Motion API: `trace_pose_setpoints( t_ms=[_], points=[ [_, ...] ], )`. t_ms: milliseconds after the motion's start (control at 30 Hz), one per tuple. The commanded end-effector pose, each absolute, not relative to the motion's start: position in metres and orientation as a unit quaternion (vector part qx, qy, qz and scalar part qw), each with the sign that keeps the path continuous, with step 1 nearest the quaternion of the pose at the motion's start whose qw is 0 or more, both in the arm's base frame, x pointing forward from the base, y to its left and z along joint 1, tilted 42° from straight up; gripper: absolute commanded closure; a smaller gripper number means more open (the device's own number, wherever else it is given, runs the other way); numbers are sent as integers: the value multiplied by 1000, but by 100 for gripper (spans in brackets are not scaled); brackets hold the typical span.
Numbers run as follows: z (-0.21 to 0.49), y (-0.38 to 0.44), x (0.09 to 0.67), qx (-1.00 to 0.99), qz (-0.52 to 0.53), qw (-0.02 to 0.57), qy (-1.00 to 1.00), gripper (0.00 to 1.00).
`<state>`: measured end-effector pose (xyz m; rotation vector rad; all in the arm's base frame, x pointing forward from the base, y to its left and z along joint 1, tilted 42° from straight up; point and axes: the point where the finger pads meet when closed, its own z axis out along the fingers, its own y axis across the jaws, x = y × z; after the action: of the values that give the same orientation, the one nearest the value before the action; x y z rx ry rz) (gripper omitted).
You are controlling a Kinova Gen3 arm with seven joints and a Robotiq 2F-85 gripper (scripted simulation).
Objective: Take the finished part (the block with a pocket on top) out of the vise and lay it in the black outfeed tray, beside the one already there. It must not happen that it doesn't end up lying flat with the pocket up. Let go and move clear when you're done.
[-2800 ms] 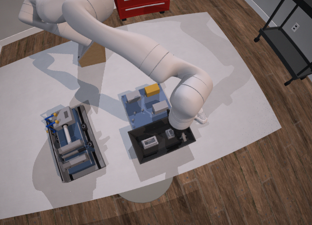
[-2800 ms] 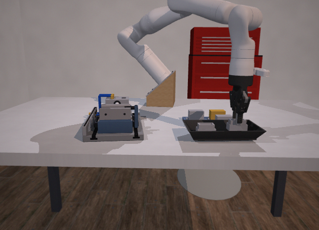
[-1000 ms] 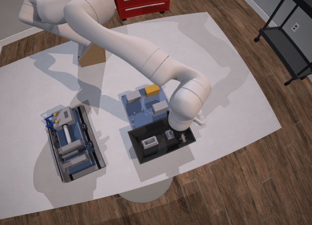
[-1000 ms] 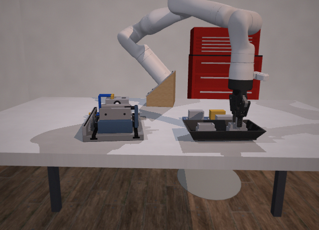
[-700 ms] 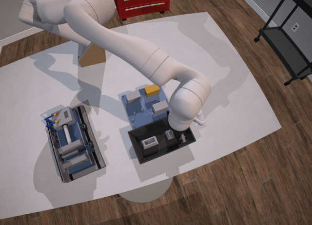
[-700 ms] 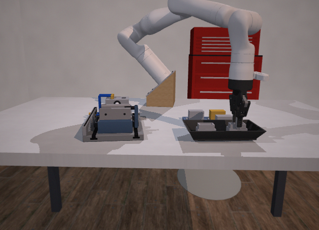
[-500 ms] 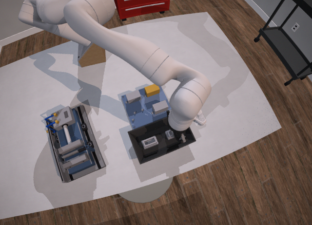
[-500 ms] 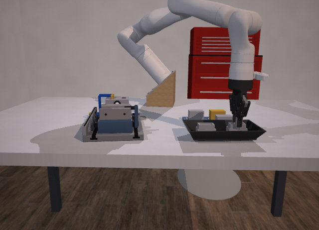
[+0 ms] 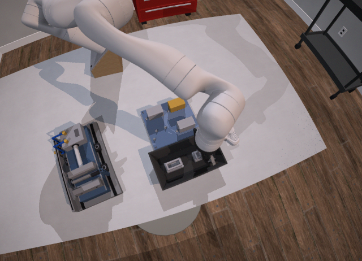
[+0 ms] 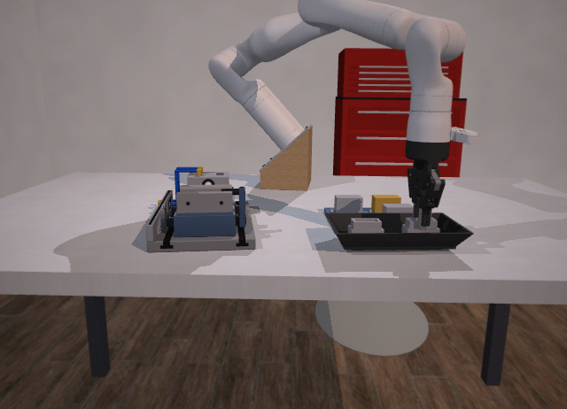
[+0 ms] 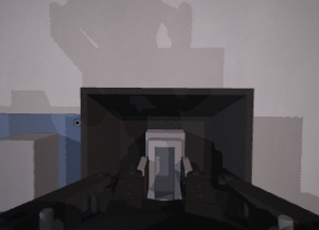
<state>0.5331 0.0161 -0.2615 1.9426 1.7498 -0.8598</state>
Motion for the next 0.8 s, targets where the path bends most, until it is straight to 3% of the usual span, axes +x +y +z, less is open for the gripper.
trace_pose_setpoints(
  t_ms=[0,133,167,767],
  points=[
    [-261,17,534,692,-305,194,624,100],
    [-261,17,534,692,-305,194,624,100],
    [-261,17,534,692,-305,194,624,33],
    [-261,17,534,692,-305,194,624,33]
  ],
)
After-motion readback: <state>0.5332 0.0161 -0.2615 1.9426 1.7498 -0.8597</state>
